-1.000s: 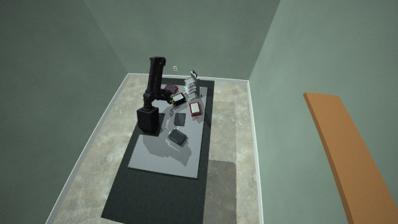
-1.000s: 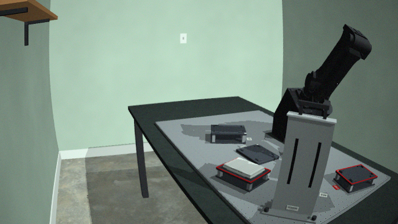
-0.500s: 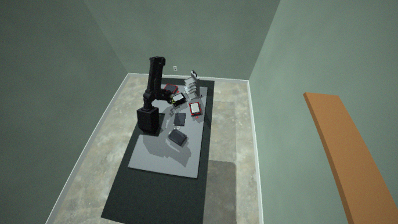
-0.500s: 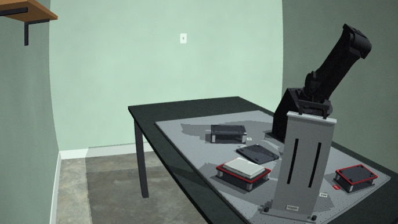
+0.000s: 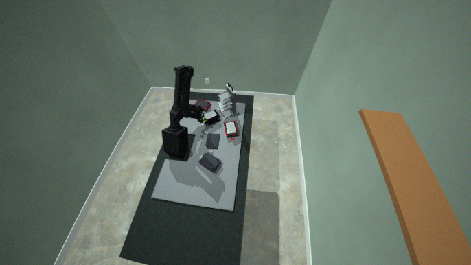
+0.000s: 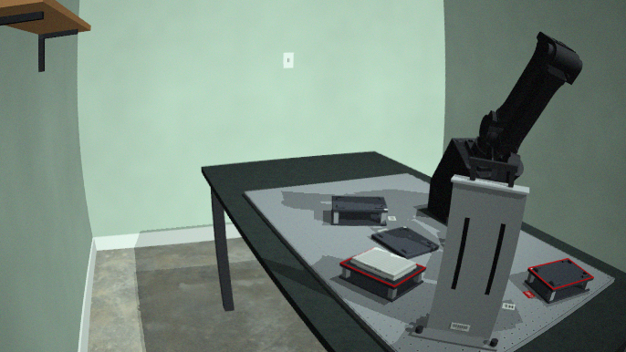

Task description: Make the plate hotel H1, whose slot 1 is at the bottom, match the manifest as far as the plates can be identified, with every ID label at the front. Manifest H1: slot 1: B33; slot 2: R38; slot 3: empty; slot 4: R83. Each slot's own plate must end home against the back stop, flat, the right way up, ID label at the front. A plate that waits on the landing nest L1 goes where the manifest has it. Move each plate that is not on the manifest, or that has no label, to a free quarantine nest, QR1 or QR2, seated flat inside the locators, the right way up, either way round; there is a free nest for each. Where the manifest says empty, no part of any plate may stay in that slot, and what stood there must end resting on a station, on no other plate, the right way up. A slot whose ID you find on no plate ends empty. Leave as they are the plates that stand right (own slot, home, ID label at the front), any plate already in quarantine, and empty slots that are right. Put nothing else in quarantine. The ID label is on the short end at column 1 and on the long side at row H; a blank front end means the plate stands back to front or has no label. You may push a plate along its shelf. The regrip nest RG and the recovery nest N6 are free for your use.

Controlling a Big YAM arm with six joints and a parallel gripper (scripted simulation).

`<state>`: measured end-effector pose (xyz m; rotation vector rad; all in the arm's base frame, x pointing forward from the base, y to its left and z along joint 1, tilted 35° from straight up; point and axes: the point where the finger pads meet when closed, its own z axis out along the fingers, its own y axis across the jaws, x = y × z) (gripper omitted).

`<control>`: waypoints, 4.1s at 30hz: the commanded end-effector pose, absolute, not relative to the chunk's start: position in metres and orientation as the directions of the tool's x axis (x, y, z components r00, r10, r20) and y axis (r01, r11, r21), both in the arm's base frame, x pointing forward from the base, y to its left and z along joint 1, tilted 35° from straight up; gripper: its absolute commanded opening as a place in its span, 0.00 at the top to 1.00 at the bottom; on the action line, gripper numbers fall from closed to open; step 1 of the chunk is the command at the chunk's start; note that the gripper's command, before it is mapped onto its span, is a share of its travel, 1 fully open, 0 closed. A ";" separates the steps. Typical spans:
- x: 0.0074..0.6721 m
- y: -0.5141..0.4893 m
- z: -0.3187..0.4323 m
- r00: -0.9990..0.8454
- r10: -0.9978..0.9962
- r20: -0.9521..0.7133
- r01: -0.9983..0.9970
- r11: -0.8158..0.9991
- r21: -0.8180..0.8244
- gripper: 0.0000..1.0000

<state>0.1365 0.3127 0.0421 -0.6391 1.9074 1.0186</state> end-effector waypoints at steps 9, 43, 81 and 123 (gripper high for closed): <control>0.138 0.295 0.051 -0.495 -0.051 -0.867 -0.738 0.552 0.389 0.14; 0.143 0.286 0.085 -0.487 -0.032 -0.873 -0.742 0.543 0.394 0.14; 0.149 0.273 0.137 -0.471 -0.004 -0.882 -0.748 0.531 0.397 0.14; 0.149 0.257 0.168 -0.464 0.003 -0.886 -0.753 0.526 0.396 0.14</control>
